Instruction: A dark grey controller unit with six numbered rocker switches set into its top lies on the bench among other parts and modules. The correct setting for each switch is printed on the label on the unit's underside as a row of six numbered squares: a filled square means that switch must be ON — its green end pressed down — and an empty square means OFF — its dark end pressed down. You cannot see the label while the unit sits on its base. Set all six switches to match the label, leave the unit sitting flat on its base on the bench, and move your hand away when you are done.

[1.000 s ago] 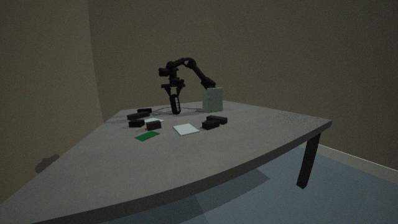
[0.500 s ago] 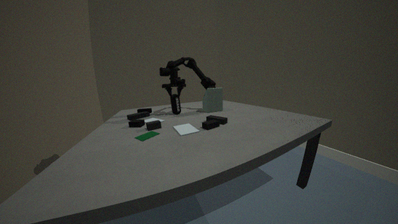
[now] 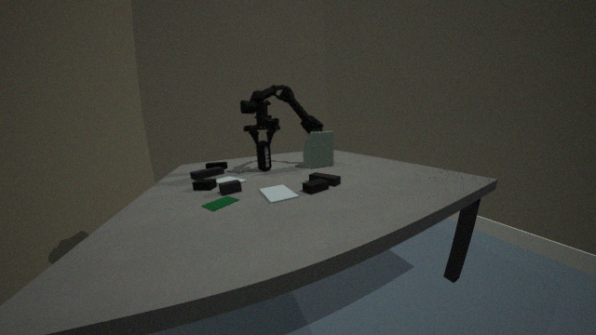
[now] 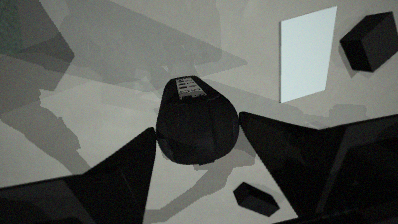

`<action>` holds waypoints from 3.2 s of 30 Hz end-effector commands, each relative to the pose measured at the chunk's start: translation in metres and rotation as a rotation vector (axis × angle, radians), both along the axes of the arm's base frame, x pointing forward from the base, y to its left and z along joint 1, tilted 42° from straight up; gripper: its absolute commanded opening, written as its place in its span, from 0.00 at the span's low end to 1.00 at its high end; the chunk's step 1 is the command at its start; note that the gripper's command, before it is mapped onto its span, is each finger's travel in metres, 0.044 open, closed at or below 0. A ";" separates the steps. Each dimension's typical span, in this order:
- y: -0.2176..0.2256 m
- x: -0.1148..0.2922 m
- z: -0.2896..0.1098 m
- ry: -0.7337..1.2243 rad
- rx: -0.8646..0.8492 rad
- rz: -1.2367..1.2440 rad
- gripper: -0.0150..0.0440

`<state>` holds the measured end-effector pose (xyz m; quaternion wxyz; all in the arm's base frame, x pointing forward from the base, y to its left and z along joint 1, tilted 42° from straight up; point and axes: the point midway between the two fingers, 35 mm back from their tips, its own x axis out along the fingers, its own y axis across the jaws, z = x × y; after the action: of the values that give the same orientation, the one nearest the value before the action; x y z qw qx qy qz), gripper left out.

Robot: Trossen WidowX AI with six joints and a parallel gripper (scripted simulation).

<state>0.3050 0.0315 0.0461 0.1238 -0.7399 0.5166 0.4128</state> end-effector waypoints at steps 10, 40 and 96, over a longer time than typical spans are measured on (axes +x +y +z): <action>0.004 -0.007 -0.013 0.012 0.002 -0.010 0.83; 0.014 -0.018 -0.032 0.012 0.003 -0.010 0.83; 0.027 -0.036 -0.070 0.013 0.004 -0.010 0.83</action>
<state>0.2725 0.0660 -0.0179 0.1298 -0.7401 0.5099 0.4188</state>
